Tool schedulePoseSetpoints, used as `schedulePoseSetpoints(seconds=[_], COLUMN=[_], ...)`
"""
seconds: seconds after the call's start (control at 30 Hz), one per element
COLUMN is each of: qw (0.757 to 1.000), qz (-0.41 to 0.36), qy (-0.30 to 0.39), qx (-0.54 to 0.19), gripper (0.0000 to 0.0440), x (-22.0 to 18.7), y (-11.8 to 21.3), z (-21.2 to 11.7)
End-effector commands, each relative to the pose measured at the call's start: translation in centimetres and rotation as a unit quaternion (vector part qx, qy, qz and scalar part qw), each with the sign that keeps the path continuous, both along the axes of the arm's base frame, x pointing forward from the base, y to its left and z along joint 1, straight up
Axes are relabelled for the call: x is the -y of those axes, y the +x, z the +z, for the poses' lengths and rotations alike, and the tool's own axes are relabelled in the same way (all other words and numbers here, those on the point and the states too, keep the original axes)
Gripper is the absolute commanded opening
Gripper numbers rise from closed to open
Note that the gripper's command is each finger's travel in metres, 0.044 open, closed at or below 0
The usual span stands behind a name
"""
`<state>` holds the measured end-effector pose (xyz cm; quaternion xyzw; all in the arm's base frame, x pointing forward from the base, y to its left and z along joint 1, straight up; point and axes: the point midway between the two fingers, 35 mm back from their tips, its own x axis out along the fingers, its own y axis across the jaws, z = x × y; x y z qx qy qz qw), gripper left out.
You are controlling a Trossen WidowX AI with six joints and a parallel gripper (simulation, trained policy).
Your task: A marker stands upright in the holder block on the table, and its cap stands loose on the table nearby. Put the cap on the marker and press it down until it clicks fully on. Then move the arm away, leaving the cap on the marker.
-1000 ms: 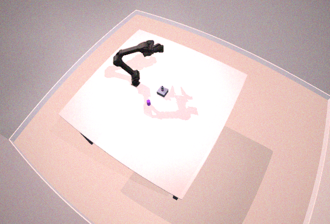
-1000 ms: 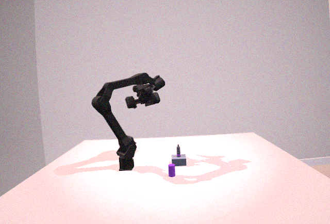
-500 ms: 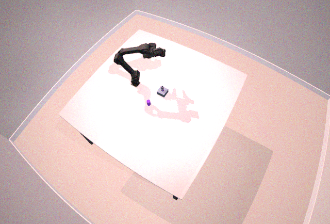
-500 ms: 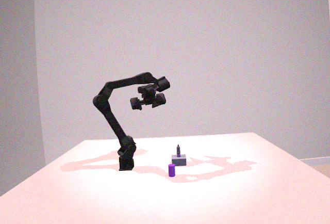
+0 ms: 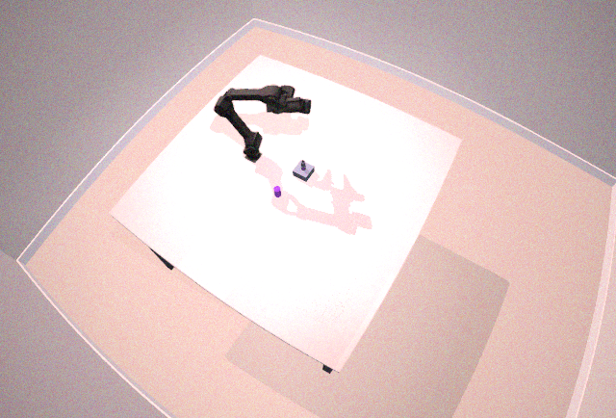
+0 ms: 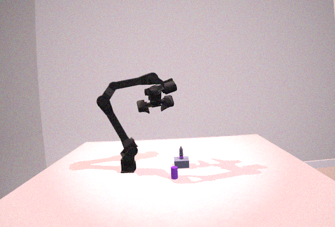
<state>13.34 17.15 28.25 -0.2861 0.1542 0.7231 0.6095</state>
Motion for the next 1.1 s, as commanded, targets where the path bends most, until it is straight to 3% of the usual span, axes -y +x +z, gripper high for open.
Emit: schedulePoseSetpoints(seconds=[0.0,1.07], qw=[1.000,0.987], qz=[-0.018,-0.136], qy=[-0.010,-0.086], qx=[0.005,0.020], gripper=[0.0327,0.0325], x=[0.8,8.0], y=[1.1,6.5], z=[-0.2,-1.7])
